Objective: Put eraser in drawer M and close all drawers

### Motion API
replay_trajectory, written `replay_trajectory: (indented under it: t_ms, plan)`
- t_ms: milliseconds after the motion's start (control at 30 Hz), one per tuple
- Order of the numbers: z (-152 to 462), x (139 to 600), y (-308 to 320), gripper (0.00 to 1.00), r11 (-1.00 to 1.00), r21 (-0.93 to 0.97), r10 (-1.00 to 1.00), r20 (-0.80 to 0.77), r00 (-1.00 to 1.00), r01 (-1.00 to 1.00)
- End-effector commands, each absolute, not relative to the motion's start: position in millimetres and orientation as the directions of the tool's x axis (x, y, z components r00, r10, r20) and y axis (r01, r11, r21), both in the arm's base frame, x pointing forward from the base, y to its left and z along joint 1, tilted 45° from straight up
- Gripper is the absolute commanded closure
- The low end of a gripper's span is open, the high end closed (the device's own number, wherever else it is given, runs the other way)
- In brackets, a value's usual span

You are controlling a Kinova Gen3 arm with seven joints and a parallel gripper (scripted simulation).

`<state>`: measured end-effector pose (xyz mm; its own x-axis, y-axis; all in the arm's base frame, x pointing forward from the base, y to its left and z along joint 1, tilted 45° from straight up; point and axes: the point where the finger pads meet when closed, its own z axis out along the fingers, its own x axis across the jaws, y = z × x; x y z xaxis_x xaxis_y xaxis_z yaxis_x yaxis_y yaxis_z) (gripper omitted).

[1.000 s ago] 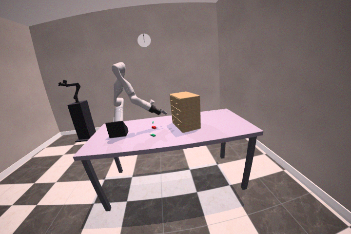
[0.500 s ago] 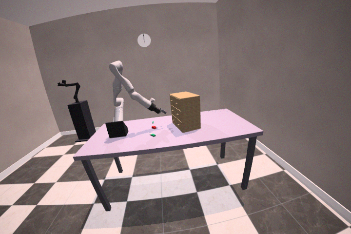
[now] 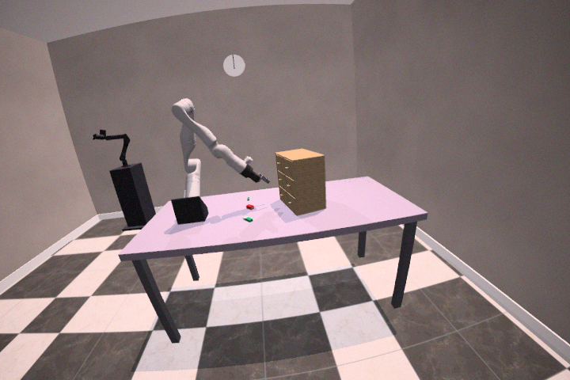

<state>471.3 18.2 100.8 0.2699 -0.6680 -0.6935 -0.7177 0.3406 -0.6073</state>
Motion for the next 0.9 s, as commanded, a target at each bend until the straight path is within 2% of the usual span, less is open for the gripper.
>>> replay_trajectory:
  t_ms: [0, 867]
  plan:
    - [99.9, 471.5, 13.8, 0.0, 0.345, -0.597, -0.662, -0.702, 0.264, -0.724]
    - [100.2, 472.1, 5.1, 0.0, 0.311, -0.578, -0.673, -0.694, 0.254, -0.755]
